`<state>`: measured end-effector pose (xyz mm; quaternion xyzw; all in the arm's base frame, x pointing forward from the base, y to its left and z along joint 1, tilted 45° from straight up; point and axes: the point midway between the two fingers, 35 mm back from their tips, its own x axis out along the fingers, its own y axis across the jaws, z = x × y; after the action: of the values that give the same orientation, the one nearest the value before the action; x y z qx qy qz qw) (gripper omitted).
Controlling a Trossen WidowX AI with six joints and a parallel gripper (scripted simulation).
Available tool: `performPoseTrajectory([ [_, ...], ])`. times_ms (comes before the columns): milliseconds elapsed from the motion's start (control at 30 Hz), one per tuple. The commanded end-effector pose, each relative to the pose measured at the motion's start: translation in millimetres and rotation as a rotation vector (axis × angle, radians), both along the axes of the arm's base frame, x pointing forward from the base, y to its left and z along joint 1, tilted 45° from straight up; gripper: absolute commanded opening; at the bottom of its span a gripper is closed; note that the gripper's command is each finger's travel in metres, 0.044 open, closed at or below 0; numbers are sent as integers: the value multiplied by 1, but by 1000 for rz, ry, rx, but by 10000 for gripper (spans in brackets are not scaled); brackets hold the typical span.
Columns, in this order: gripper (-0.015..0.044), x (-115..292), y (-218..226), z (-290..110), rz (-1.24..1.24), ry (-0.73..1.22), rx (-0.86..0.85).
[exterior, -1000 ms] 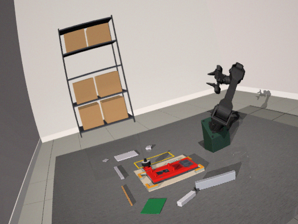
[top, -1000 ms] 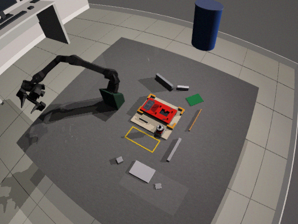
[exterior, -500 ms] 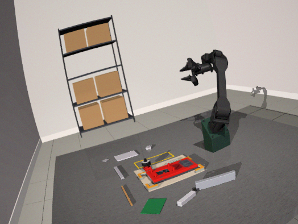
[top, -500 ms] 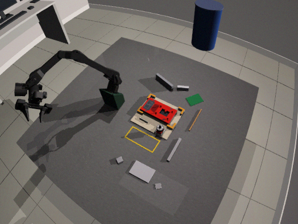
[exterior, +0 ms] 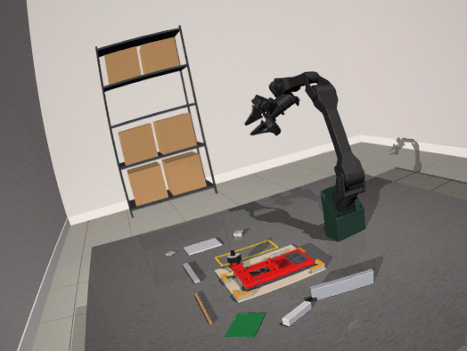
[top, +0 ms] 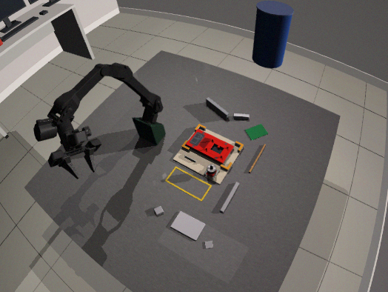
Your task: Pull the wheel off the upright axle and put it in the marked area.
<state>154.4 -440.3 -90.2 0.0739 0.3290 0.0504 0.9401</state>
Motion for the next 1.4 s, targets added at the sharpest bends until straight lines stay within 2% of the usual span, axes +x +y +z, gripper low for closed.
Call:
performPoseTrajectory([
  [0, 300, 46, 29, 7, 60, 46, 100],
  [333, 300, 141, 118, 26, 208, 192, 295],
  [700, 300, 209, 242, 50, 354, 429, 444],
  [933, 300, 228, 330, 67, 435, 610, 487],
  [1200, 300, 224, 427, 86, 501, 829, 486],
  [1367, 300, 222, 443, 90, 505, 868, 483],
])
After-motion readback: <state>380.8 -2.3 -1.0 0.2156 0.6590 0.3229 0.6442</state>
